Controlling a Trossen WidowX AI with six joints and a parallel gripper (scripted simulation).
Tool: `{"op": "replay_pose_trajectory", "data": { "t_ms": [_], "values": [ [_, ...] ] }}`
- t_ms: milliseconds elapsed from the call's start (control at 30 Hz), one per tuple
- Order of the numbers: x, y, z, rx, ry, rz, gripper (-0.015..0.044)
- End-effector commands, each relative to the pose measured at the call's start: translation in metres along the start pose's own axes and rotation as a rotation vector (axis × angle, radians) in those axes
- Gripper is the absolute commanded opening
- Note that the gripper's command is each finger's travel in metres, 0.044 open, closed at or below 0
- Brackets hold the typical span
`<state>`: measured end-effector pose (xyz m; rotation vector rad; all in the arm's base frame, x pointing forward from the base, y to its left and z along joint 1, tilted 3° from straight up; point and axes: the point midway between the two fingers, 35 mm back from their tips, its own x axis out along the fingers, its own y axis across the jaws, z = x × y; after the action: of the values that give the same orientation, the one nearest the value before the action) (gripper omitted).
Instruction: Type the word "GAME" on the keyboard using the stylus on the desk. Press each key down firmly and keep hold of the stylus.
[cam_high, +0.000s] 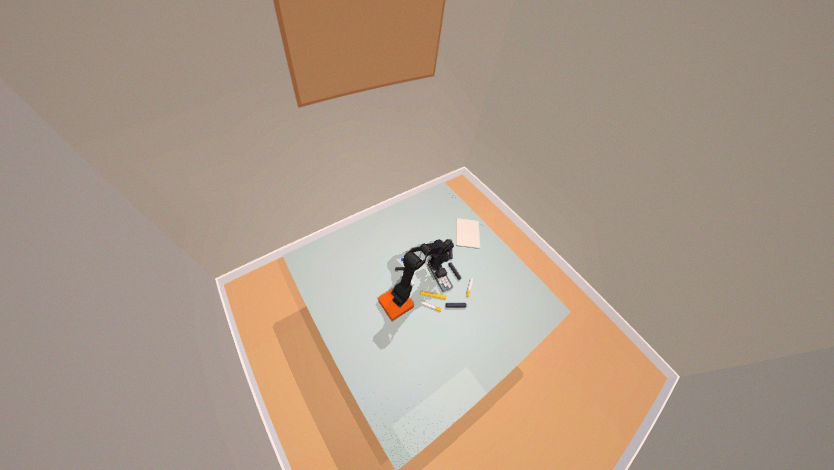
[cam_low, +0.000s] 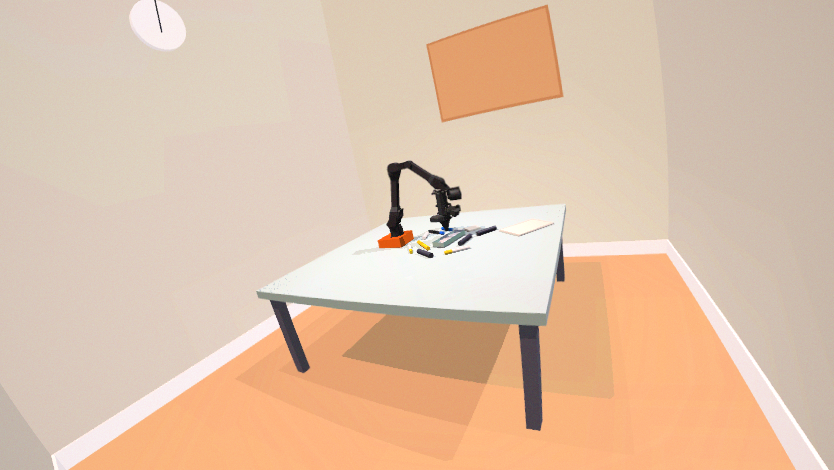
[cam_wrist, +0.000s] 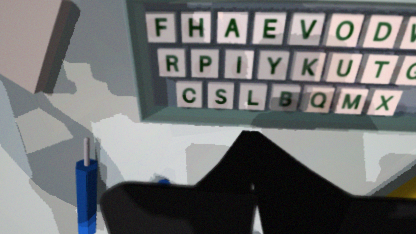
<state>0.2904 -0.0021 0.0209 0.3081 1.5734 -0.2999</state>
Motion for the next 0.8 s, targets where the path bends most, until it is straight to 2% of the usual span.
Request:
{"op": "replay_pose_trajectory", "data": {
  "t_ms": [0,100,400,533,667,767],
  "values": [
    [-0.021,0.002,0.003,0.003,-0.007,0.005,0.0],
    [-0.057,0.001,0.002,0.003,-0.007,0.005,0.0],
    [-0.054,0.002,0.003,0.001,-0.015,0.006,0.0],
    [-0.054,0.001,0.003,0.001,-0.012,0.005,0.0105],
    [-0.054,0.001,0.003,0.001,-0.012,0.005,0.0],
    [-0.054,0.001,0.003,0.001,-0.012,0.005,0.0]
  ]
}}
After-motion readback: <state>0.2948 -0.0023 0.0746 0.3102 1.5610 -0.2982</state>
